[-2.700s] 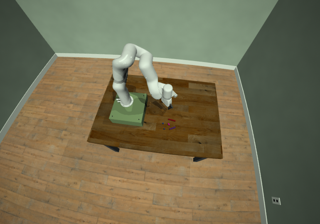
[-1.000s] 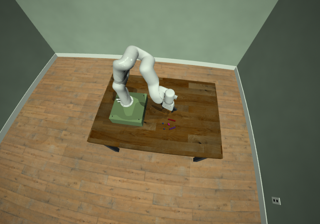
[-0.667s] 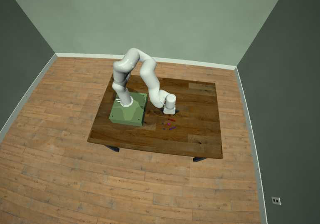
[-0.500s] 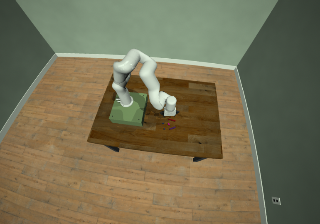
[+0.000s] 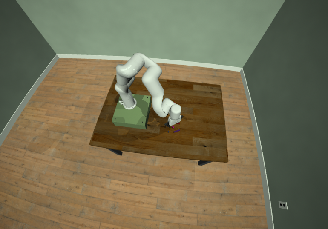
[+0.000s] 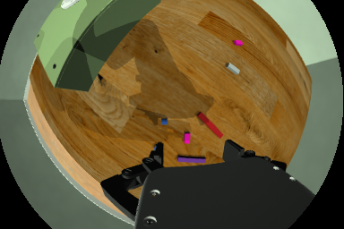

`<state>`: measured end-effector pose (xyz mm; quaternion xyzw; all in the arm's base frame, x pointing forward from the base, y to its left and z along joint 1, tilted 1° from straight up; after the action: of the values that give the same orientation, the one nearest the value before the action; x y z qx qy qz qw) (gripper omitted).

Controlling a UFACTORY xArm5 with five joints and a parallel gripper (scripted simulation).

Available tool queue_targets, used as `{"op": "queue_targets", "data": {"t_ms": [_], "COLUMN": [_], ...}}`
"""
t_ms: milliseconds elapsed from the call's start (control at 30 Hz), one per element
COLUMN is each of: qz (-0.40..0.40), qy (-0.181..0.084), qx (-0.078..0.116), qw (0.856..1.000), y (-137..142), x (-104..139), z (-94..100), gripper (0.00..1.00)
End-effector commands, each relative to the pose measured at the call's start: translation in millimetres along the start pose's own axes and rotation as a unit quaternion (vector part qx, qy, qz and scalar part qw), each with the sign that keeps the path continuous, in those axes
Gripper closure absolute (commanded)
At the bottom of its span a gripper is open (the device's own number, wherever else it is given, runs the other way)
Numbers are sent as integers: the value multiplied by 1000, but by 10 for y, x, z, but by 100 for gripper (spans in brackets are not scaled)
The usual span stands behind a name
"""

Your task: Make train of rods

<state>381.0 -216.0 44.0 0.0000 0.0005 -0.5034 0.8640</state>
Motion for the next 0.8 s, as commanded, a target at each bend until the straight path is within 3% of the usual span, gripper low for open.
{"op": "queue_targets", "data": {"t_ms": [0,33,767], "qz": [3,3,3], "qy": [-1,-1,-1], "qx": [1,1,1], "qw": [1000,1000,1000], "y": [3,3,3], "x": [16,16,16], "z": [12,12,12], "gripper": [0,76,76]}}
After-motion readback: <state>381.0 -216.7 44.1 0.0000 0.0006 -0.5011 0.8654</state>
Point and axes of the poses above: the point where the finger pads meet when closed, its own z axis back along the fingers, its own y axis across the jaws, x = y × z, the point moved 6 cm from there along z, back along the fingers, and after that the axes turned 7 degrees about z, right-handed, at the moved point
